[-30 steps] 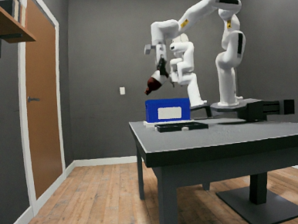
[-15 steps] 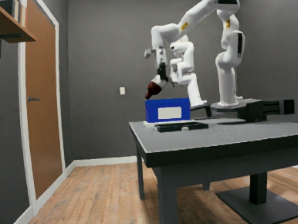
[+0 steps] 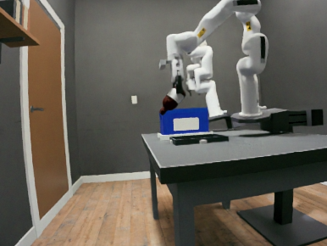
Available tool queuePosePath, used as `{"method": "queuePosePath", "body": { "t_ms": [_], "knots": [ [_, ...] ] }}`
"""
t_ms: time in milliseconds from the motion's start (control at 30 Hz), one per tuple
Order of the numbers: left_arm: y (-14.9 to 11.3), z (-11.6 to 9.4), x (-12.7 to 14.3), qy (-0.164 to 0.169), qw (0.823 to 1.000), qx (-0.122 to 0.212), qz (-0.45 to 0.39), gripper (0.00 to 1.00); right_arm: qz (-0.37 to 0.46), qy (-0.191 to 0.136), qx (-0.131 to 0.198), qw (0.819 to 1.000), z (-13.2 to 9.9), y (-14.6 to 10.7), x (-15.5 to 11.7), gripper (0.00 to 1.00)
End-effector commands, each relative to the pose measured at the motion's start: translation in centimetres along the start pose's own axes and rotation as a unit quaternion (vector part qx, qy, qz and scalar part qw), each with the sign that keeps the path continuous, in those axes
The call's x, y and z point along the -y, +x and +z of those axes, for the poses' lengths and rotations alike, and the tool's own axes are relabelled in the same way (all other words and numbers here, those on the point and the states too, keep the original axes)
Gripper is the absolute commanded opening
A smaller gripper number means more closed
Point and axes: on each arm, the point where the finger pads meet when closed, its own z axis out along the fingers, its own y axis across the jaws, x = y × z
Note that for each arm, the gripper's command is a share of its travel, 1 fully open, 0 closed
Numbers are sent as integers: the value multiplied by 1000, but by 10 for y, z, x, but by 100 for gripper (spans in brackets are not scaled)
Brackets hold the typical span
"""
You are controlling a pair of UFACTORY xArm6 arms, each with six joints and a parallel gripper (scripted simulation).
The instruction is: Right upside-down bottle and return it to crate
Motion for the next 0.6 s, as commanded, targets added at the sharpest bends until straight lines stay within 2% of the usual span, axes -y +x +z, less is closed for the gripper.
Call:
{"method": "queuePosePath", "body": {
  "t_ms": [0, 567],
  "knots": [
    [2, 11, 0, 0, 1000, -2, 0, 77, 0, 0, -2, 1000, -2, 1, 0, 100],
    [2, 47, 0, 0, 1000, -2, 0, 77, 0, 0, -2, 1000, -2, 1, 0, 100]
  ]
}}
